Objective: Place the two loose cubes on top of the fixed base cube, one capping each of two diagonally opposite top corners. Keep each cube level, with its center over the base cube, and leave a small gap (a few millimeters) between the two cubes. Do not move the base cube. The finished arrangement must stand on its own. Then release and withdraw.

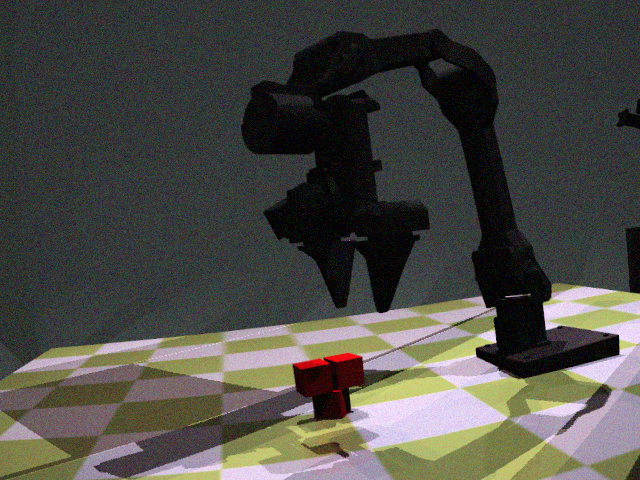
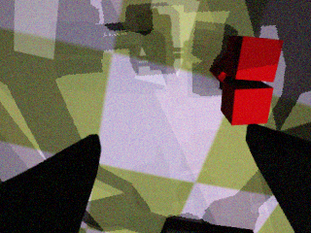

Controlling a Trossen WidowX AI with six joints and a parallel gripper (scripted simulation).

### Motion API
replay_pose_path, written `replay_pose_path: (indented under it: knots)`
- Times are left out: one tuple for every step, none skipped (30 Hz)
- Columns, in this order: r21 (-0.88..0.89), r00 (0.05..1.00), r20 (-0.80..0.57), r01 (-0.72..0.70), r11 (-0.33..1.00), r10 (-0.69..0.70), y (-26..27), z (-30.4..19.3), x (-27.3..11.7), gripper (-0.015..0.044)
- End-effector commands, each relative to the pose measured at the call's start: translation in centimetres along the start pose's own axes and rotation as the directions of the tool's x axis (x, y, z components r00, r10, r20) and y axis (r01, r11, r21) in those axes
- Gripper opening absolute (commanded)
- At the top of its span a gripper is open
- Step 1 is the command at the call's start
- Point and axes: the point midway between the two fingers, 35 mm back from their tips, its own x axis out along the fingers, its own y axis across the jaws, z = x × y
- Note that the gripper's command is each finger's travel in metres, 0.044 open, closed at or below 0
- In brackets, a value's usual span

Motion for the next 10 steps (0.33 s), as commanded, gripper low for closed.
replay_pose_path:
  knots:
    - [-0.001, 1.000, -0.009, 0.002, 1.000, -0.002, 4.94, -0.36, 0.14, 0.0400]
    - [-0.001, 1.000, -0.009, 0.002, 1.000, -0.002, 5.17, -0.40, 0.14, 0.0400]
    - [-0.001, 1.000, -0.009, 0.002, 1.000, -0.002, 5.17, -0.40, 0.14, 0.0400]
    - [-0.001, 1.000, -0.009, 0.002, 1.000, -0.002, 5.17, -0.40, 0.14, 0.0400]
    - [-0.001, 1.000, -0.009, 0.002, 1.000, -0.002, 5.17, -0.40, 0.14, 0.0400]
    - [-0.001, 1.000, -0.009, 0.002, 1.000, -0.002, 5.17, -0.40, 0.14, 0.0400]
    - [-0.001, 1.000, -0.009, 0.002, 1.000, -0.002, 5.17, -0.40, 0.14, 0.0400]
    - [-0.001, 1.000, -0.009, 0.002, 1.000, -0.002, 5.17, -0.40, 0.14, 0.0400]
    - [-0.001, 1.000, -0.009, 0.002, 1.000, -0.002, 5.17, -0.40, 0.14, 0.0400]
    - [-0.001, 1.000, -0.009, 0.002, 1.000, -0.002, 5.17, -0.40, 0.14, 0.0400]
